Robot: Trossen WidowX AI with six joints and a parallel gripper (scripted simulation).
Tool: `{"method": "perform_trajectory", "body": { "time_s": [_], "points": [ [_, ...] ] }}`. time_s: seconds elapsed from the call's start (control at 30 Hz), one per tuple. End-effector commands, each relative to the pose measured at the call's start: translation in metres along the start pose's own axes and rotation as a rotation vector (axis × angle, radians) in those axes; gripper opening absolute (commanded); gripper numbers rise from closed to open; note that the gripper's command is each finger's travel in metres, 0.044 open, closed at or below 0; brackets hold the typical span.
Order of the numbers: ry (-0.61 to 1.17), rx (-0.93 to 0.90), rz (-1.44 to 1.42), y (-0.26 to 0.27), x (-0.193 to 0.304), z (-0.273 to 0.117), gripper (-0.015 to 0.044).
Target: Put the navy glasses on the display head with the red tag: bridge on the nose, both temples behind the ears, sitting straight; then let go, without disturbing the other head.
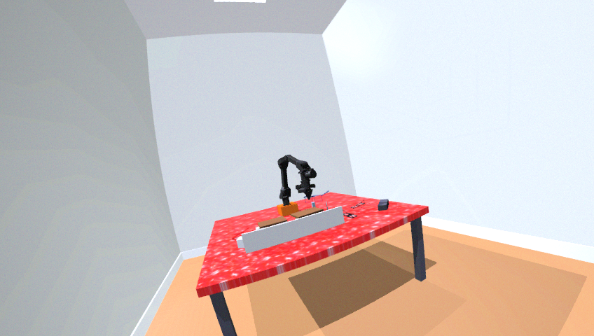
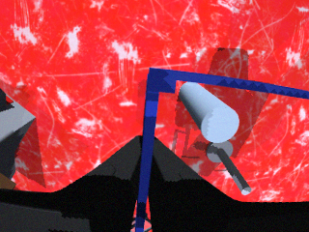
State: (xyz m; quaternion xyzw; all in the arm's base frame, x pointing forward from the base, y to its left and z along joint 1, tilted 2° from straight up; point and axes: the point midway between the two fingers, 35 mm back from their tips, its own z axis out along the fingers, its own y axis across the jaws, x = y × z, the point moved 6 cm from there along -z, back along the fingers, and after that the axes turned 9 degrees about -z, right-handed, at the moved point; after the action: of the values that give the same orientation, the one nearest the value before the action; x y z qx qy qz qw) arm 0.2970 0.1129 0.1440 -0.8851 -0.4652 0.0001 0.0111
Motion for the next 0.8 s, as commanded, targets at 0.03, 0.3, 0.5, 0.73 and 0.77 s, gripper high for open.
{"method": "perform_trajectory", "body": {
  "time_s": [0.03,0.3,0.5,0.73,0.77],
  "points": [
    [-0.008,-0.002,0.140,0.001,-0.023,0.004,0.0000],
    [-0.011,-0.003,0.373,0.000,-0.060,0.011,0.0000],
    [-0.012,-0.003,0.446,-0.002,-0.072,0.014,0.0000],
    [-0.012,-0.003,0.446,-0.001,-0.071,0.020,0.0000],
    [-0.012,-0.003,0.446,-0.001,-0.071,0.021,0.0000]
  ]
}}
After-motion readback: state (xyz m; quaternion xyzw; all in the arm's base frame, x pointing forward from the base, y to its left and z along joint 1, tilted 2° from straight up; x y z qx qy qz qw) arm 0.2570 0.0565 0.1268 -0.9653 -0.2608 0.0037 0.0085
